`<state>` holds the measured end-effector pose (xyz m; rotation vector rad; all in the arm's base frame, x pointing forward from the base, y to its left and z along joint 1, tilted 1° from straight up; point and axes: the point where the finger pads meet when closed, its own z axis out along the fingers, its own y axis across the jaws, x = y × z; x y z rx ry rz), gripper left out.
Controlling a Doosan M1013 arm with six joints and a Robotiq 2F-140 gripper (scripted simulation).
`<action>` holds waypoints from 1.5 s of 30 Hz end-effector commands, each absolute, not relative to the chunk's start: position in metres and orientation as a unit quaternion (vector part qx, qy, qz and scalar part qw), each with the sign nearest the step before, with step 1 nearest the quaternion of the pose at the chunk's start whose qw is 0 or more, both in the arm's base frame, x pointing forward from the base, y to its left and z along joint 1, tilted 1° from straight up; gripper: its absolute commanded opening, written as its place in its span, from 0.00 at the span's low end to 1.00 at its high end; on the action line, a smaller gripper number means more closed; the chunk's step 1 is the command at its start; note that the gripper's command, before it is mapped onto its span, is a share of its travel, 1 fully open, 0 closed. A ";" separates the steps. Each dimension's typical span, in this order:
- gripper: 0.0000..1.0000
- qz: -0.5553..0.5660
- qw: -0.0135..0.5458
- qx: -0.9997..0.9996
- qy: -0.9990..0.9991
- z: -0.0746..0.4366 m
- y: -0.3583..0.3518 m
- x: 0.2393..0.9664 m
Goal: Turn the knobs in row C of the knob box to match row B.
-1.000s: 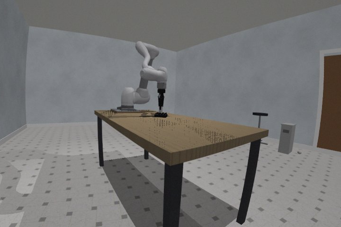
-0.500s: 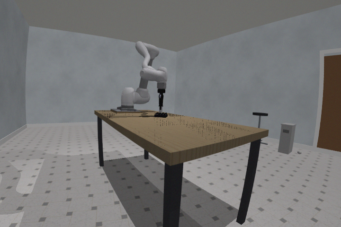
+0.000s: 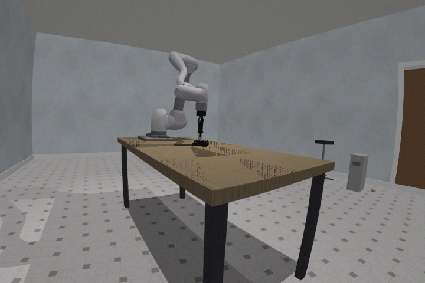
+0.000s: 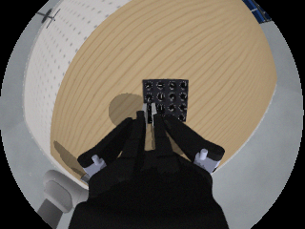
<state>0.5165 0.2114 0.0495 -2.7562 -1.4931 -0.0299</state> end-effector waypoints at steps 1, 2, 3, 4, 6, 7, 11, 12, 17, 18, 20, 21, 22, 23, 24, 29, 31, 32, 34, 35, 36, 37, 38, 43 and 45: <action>0.05 -0.010 0.003 -0.879 -0.476 0.050 0.211 0.516; 0.05 -0.010 0.003 -0.879 -0.476 0.050 0.211 0.516; 0.05 -0.010 0.003 -0.879 -0.476 0.050 0.211 0.516; 0.05 -0.010 0.003 -0.879 -0.476 0.050 0.211 0.516; 0.05 -0.010 0.003 -0.879 -0.476 0.050 0.211 0.516; 0.05 -0.010 0.003 -0.879 -0.476 0.050 0.211 0.516; 0.12 -0.010 0.003 -0.879 -0.476 0.050 0.211 0.516; 0.12 -0.010 0.003 -0.879 -0.476 0.050 0.211 0.516; 0.12 -0.010 0.003 -0.879 -0.476 0.050 0.211 0.516; 0.12 -0.010 0.003 -0.879 -0.476 0.050 0.211 0.516; 0.12 -0.010 0.003 -0.879 -0.476 0.050 0.211 0.516; 0.12 -0.010 0.003 -0.879 -0.476 0.050 0.211 0.516; 0.12 -0.010 0.003 -0.879 -0.476 0.050 0.211 0.516; 0.12 -0.010 0.003 -0.879 -0.476 0.050 0.211 0.516; 0.12 -0.010 0.003 -0.879 -0.476 0.050 0.211 0.516; 0.12 -0.010 0.003 -0.879 -0.476 0.050 0.211 0.516; 0.12 -0.010 0.003 -0.879 -0.476 0.050 0.211 0.516; 0.12 -0.010 0.003 -0.879 -0.476 0.050 0.211 0.516; 0.12 -0.010 0.003 -0.879 -0.476 0.050 0.211 0.516; 0.12 -0.010 0.003 -0.879 -0.476 0.051 0.211 0.516; 0.12 -0.010 0.003 -0.879 -0.476 0.052 0.211 0.516; 0.12 -0.010 0.003 -0.879 -0.476 0.053 0.211 0.516; 0.12 -0.010 0.003 -0.879 -0.476 0.055 0.211 0.516; 0.12 -0.010 0.003 -0.879 -0.476 0.068 0.211 0.516; 0.12 -0.010 0.003 -0.879 -0.476 0.071 0.211 0.516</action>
